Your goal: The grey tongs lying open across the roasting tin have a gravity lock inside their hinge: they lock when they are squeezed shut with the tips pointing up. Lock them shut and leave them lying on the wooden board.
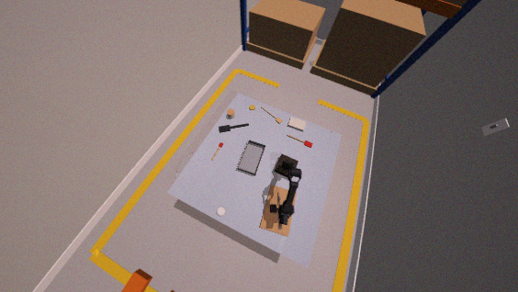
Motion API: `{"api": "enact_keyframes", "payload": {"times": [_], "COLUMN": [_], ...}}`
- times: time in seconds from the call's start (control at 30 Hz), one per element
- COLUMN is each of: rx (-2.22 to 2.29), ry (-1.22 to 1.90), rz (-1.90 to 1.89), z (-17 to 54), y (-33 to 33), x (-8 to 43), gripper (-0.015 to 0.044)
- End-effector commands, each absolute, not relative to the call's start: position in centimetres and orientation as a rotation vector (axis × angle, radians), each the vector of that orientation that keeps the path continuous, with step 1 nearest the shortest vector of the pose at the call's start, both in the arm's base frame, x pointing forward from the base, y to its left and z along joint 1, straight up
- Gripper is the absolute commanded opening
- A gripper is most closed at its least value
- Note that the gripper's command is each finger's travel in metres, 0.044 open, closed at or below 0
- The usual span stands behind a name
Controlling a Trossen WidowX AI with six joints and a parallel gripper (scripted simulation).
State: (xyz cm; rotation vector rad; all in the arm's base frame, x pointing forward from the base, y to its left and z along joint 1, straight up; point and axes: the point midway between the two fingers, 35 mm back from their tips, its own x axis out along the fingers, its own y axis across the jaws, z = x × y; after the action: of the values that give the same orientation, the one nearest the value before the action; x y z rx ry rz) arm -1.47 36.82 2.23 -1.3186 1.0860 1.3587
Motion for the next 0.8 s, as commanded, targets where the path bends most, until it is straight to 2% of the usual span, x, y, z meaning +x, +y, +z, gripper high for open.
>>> {"api": "enact_keyframes", "payload": {"times": [0.0,0.23,0.63,0.77], "rx": [-1.319,-1.319,-1.327,-1.328], "ry": [1.086,1.083,1.092,1.093], "rz": [1.359,1.357,1.351,1.351], "z": [2.2,3.5,9.6,9.8], "y": [36.8,35.4,22.3,21.5], "x": [-1.5,-1.6,-2.3,-2.3], "gripper": [0.0440,0.0440,0.0440,0.0440]}}
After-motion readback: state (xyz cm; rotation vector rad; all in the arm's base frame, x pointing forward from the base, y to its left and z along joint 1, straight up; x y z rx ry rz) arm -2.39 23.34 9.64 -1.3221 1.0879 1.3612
